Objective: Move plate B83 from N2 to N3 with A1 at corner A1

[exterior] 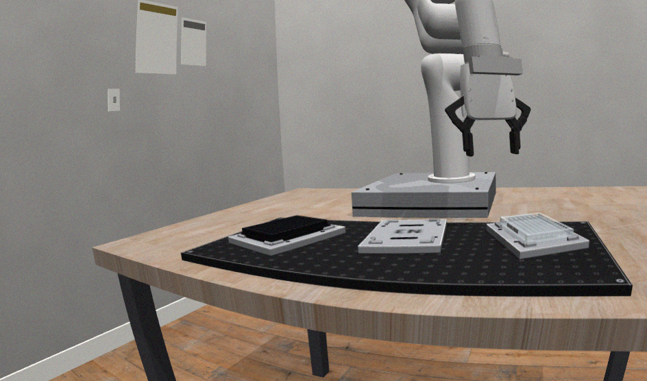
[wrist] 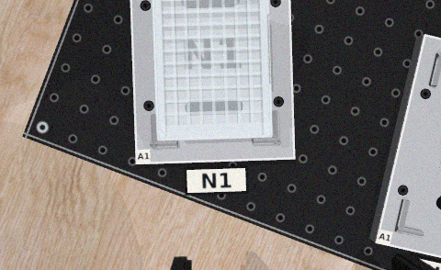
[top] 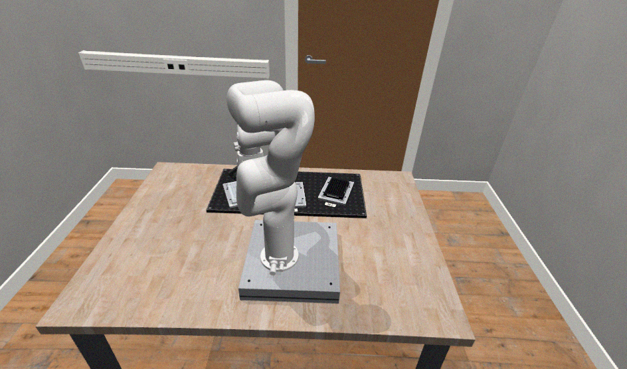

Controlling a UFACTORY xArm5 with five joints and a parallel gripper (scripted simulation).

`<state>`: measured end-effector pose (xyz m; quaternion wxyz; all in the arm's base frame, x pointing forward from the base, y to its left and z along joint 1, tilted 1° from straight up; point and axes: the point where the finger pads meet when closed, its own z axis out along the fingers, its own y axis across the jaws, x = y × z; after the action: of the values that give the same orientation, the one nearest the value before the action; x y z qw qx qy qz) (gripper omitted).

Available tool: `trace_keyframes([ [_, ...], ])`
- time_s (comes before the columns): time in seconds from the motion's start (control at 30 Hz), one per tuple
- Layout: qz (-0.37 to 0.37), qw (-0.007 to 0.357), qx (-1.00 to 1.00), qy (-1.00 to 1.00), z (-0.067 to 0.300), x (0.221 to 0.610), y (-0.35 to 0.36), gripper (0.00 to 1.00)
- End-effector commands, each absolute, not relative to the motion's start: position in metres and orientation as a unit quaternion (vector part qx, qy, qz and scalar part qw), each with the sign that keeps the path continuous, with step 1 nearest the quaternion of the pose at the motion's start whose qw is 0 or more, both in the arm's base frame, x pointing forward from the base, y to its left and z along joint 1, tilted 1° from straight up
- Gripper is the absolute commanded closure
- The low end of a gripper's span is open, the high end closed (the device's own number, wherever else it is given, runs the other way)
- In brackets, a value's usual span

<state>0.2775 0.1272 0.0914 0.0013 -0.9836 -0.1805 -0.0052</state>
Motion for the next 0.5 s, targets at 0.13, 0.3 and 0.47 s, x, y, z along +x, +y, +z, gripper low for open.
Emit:
trace_keyframes([
  [0.13,-0.007,-0.001,-0.997,-0.077,0.092,0.291,0.099,0.0],
  [0.3,-0.008,0.0,-1.0,0.007,0.093,0.3,0.075,0.0],
  [0.47,-0.008,0.0,-0.997,0.073,0.093,0.308,0.057,0.0],
])
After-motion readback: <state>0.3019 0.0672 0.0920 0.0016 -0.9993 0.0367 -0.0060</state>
